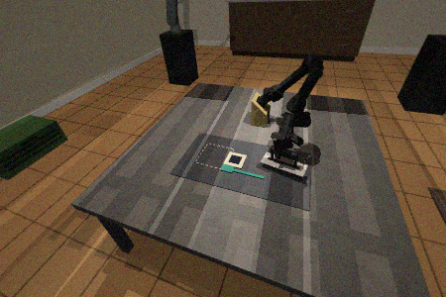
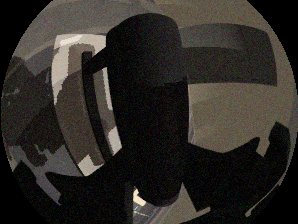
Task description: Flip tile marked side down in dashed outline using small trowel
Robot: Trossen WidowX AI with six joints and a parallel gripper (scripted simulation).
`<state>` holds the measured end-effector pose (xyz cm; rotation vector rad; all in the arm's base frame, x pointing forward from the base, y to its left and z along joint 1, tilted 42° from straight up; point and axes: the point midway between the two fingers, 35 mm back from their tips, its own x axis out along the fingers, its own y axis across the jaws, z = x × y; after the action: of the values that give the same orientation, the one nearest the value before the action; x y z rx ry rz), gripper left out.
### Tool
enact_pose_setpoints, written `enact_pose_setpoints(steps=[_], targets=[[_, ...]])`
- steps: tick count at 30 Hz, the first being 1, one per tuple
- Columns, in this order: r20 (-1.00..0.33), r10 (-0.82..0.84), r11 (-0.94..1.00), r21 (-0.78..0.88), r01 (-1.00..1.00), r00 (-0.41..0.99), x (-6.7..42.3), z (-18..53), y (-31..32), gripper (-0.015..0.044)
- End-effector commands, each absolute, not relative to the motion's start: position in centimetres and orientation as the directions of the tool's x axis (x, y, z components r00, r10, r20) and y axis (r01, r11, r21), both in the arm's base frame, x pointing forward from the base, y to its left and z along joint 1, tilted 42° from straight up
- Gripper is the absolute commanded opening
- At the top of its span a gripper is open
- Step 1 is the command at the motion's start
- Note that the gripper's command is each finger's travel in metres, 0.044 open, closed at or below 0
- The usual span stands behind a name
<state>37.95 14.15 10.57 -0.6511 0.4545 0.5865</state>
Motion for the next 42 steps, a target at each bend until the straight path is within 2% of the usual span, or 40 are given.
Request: enact_pose_setpoints(steps=[1, 14, 42], targets=[[-0.529, 0.385, 0.634, -0.444, -0.633, 0.756, 38.6, 9.4, 12.6, 0.0000], [-0.422, 0.460, 0.580, -0.523, -0.625, 0.781, 38.9, 6.3, 8.1, 0.0000], [-0.422, 0.461, 0.580, -0.522, -0.625, 0.781, 39.1, 3.5, 10.6, 0.0000]])
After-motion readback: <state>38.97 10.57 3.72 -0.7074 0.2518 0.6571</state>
